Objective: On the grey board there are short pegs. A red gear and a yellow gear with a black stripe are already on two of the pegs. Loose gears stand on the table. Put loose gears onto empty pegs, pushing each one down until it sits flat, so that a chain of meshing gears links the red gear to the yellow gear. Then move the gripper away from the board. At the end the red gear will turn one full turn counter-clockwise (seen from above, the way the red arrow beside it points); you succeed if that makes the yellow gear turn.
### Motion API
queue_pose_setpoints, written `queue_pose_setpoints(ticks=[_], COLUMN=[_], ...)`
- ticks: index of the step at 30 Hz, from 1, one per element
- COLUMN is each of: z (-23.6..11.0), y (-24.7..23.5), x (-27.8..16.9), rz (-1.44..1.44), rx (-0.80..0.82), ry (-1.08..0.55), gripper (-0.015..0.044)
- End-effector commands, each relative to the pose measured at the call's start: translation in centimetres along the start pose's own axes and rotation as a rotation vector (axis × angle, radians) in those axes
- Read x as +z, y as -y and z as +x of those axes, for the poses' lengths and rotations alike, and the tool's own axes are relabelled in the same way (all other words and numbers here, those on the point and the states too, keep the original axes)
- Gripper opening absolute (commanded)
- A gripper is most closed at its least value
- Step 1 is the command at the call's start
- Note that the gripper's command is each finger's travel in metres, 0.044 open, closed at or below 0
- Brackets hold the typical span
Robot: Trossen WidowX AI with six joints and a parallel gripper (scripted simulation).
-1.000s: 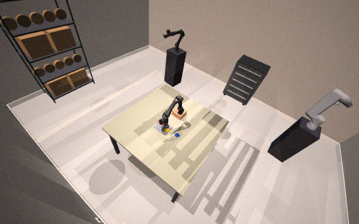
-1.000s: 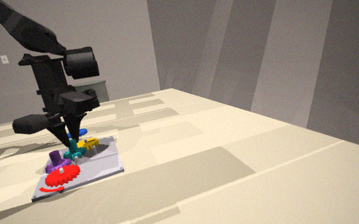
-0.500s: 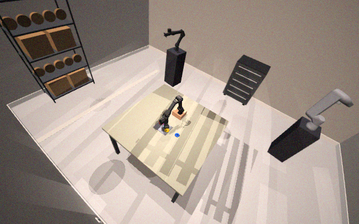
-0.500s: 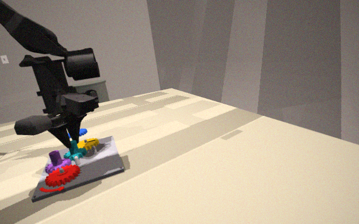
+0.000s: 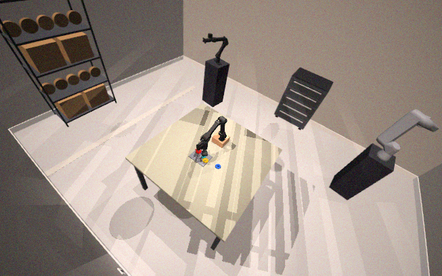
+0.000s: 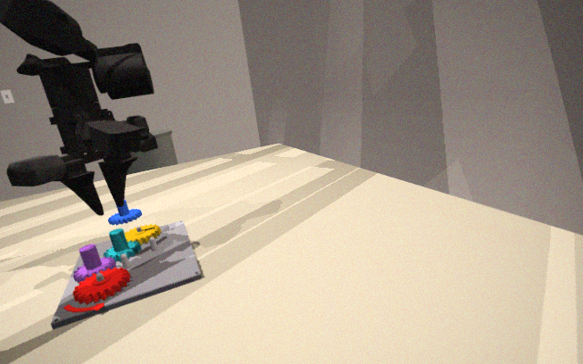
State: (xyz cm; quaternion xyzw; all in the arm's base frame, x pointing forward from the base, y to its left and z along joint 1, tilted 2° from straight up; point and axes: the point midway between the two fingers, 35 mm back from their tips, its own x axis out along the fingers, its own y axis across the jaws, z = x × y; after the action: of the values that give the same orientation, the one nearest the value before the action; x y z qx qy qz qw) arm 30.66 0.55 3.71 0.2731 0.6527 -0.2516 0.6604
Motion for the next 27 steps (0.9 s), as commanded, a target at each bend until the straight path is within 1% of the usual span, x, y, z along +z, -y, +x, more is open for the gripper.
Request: queue_pose_setpoints(ticks=[1, 3, 4, 10, 11, 27], z=[-0.9, -3.7, -4.6, -4.9, -4.9, -4.9], y=[0.1, 0.2, 0.3, 0.4, 0.4, 0.4], x=[-0.1, -0.3, -0.3, -0.4, -0.4, -0.4], rz=[-0.002, -0.002, -0.002, -0.002, -0.002, -0.002], rx=[-0.004, -0.004, -0.005, -0.005, -0.005, -0.005], ry=[-0.004, -0.004, -0.004, -0.004, -0.004, -0.004], gripper=[0.0193, 0.0245, 0.0271, 0.0429, 0.044, 0.044])
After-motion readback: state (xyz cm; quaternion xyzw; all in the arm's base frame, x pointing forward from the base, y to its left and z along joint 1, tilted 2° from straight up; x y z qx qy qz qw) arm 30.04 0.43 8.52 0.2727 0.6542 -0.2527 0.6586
